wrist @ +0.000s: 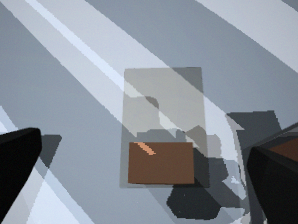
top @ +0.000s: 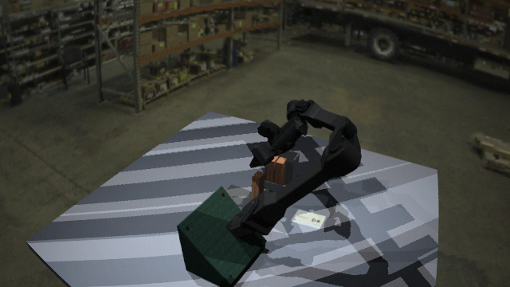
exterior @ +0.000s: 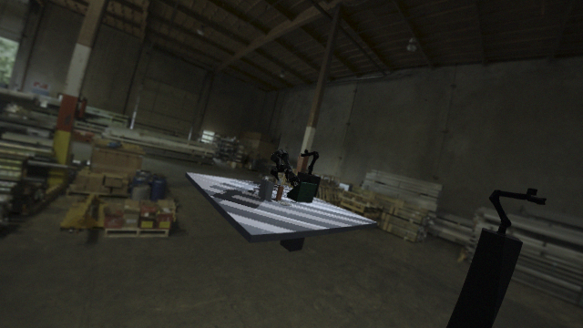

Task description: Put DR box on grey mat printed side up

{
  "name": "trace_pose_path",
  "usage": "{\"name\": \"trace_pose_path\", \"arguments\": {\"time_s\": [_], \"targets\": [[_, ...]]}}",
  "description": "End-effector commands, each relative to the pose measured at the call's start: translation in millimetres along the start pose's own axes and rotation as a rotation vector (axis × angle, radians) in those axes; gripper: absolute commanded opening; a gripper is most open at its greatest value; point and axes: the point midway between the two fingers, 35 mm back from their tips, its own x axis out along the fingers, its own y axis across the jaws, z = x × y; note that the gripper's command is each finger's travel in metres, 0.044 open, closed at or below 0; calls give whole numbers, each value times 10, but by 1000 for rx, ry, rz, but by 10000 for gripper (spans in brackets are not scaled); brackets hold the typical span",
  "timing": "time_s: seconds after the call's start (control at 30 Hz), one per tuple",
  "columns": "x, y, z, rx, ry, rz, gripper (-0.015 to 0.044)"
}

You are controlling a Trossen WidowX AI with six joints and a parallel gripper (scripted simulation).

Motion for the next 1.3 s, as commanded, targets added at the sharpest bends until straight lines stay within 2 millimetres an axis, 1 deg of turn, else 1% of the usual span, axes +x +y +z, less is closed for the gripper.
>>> {"name": "trace_pose_path", "arguments": {"time_s": [0.0,0.3,0.6,0.83,1.27], "targets": [[10,6,29,8,82,2,440],[28,15,92,15,299,-19,440],[7,3,193,1,505,-93,440],[3,0,219,-3,548,-111,440],[34,-4,312,-9,766,-165,440]]}}
